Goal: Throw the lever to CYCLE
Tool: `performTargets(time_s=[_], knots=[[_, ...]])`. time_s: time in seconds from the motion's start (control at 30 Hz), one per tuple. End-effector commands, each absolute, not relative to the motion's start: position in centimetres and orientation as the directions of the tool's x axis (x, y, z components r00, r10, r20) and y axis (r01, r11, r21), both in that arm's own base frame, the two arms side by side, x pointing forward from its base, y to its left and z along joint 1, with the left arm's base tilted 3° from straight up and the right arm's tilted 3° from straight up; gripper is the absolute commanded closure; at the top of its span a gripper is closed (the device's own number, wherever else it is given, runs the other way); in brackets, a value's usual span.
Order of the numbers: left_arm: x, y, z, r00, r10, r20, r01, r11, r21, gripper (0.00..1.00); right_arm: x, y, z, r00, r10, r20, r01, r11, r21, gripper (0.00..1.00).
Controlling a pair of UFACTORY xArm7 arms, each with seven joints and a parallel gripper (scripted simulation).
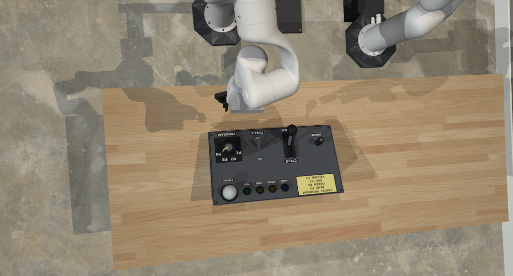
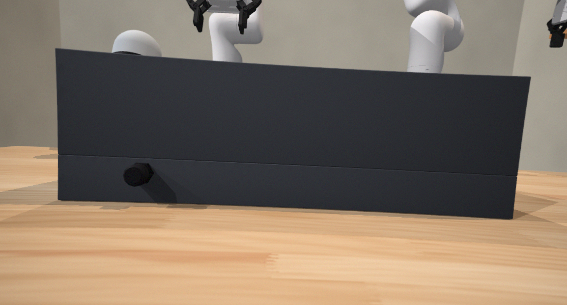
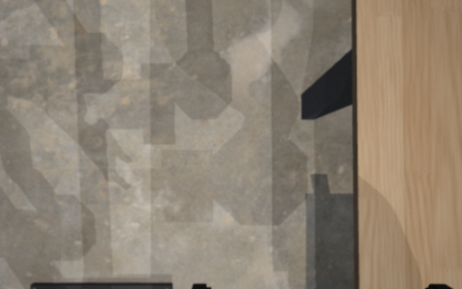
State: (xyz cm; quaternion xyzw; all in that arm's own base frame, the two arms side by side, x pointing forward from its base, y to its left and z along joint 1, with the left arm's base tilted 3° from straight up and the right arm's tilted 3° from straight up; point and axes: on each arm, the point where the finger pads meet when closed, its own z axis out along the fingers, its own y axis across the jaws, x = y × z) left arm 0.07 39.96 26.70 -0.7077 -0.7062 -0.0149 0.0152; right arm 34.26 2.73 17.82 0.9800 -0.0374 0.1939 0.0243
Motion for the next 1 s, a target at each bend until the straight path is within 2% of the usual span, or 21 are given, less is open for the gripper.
performTargets(time_s=[0.0, 0.97], knots=[[0.09, 40.04, 26.84, 0.002, 0.999, 0.046, 1.0, -0.002, 0.0, 0.0, 34.35, 2.76, 18.01, 0.921, -0.064, 0.385, -0.083, -0.996, 0.032, 0.0], [0.09, 40.04, 26.84, 0.002, 0.999, 0.046, 1.0, -0.002, 0.0, 0.0, 35.12, 3.59, 17.95, 0.925, -0.052, 0.377, -0.074, -0.996, 0.044, 0.0]])
